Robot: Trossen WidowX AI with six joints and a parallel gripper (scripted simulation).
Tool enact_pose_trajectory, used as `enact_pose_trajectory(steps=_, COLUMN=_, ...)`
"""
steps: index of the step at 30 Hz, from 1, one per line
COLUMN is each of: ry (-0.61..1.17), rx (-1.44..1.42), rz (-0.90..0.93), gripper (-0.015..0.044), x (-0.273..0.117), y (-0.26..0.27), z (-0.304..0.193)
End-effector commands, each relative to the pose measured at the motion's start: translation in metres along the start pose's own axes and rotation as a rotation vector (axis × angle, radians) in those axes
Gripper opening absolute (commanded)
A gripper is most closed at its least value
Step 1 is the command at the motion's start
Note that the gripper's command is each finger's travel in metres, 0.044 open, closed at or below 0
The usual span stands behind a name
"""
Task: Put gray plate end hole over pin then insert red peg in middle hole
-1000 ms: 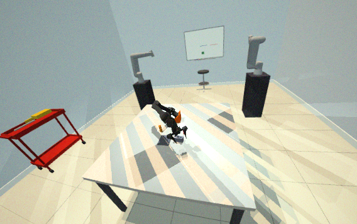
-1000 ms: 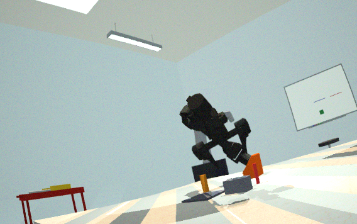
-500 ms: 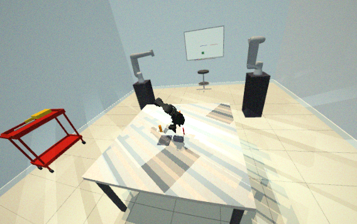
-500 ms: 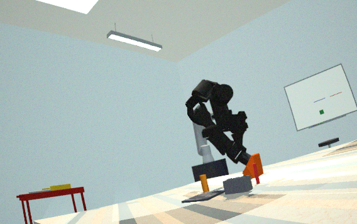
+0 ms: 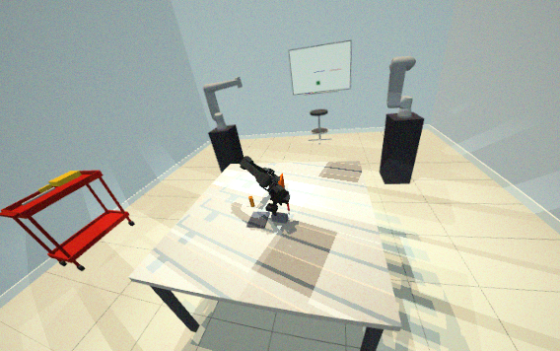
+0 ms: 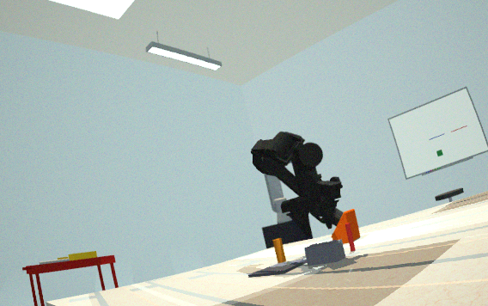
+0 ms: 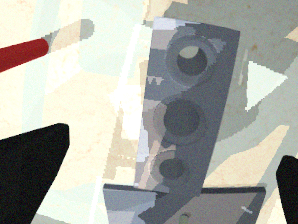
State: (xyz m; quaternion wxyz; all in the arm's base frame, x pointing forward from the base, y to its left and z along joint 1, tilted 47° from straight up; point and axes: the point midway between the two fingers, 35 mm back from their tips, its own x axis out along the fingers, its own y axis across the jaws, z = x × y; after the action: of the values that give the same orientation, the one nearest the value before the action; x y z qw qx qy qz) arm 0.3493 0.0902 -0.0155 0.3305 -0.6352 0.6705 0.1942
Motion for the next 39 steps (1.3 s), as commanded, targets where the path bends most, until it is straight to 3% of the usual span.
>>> enact_pose_trajectory(steps=1, ry=-0.007, rx=-0.003, rz=-0.017, gripper=0.044, x=0.005, y=-0.001, z=0.001)
enact_pose_trajectory(steps=39, ry=-0.005, rx=-0.003, rz=-0.018, gripper=0.044, x=0.07, y=-0.001, z=0.001)
